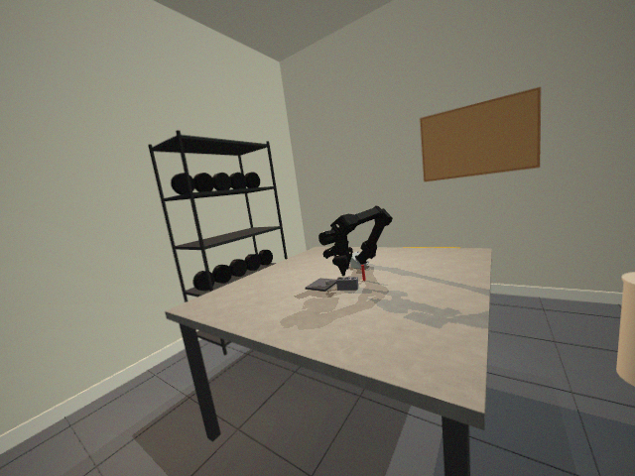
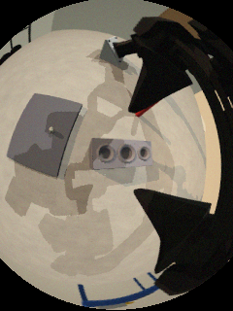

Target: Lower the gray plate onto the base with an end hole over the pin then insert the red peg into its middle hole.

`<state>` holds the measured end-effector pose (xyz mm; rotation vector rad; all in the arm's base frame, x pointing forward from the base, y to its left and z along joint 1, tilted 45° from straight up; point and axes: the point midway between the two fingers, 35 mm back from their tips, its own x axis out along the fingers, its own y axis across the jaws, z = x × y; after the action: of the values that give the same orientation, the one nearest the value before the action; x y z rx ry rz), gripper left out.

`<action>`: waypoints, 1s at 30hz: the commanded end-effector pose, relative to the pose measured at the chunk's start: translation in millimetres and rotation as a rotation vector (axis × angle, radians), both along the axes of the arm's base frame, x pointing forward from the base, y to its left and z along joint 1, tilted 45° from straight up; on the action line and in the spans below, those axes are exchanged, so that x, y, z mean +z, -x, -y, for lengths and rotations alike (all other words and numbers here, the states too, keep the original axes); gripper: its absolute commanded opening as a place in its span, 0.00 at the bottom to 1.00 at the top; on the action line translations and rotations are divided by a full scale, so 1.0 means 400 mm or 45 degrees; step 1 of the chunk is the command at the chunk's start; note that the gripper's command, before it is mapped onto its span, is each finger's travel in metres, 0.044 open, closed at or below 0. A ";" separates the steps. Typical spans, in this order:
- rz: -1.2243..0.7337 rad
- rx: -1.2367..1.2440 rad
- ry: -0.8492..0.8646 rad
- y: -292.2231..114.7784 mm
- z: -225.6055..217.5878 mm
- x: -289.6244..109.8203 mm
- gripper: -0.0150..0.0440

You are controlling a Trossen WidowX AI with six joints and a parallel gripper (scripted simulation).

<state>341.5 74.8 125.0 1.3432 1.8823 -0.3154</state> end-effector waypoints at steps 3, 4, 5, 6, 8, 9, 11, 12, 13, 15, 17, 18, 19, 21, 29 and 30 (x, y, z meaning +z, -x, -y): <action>0.003 -0.022 -0.005 0.004 -0.023 -0.015 1.00; 0.003 -0.022 -0.006 0.006 -0.028 -0.019 1.00; 0.003 -0.022 -0.006 0.006 -0.030 -0.020 1.00; 0.003 -0.022 -0.006 0.006 -0.030 -0.020 1.00; 0.003 -0.022 -0.006 0.006 -0.032 -0.022 1.00; 0.003 -0.022 -0.006 0.006 -0.034 -0.024 1.00; 0.003 -0.022 -0.005 0.007 -0.040 -0.030 1.00; 0.003 -0.022 -0.005 0.007 -0.043 -0.033 1.00; 0.003 -0.022 -0.005 0.007 -0.045 -0.036 1.00; 0.003 -0.022 -0.005 0.007 -0.051 -0.042 1.00; 0.003 -0.022 -0.005 0.008 -0.057 -0.048 1.00; 0.003 -0.022 -0.005 0.008 -0.060 -0.051 1.00; 0.003 -0.022 -0.005 0.009 -0.062 -0.054 1.00; 0.003 -0.022 -0.005 0.009 -0.068 -0.059 1.00; 0.004 -0.022 -0.006 0.013 -0.091 -0.082 1.00; 0.004 -0.022 -0.006 0.014 -0.093 -0.085 1.00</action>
<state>337.1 108.0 94.0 1.3564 1.8670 -0.3169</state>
